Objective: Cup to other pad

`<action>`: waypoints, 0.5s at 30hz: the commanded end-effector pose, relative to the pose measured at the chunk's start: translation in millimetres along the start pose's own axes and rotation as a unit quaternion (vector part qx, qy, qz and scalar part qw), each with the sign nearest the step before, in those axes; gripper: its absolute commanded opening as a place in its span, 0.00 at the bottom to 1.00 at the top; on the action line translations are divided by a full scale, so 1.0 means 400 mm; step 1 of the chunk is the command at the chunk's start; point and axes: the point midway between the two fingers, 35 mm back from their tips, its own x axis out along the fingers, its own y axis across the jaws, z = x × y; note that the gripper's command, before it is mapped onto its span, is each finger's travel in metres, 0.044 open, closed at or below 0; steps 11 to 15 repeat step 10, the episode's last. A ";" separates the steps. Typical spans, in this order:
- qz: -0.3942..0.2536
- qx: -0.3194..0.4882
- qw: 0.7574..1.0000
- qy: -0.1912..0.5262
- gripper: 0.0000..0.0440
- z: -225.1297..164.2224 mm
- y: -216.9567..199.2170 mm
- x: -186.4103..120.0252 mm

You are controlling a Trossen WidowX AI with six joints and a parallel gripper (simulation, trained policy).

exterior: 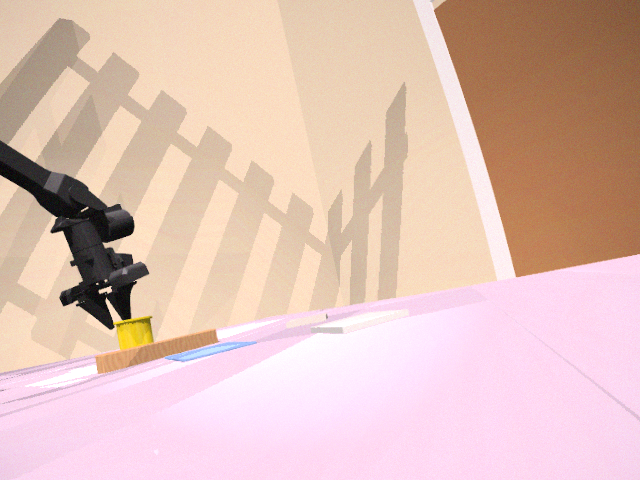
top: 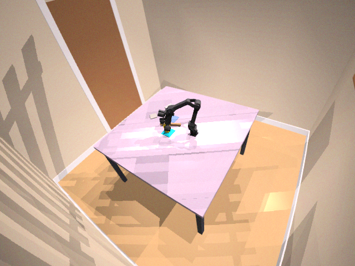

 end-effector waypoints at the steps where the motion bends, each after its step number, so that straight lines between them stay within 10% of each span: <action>1: 0.003 0.005 1.000 -0.012 0.52 0.003 0.002 -0.021; 15: 0.000 0.014 0.999 -0.051 0.71 0.023 -0.006 -0.090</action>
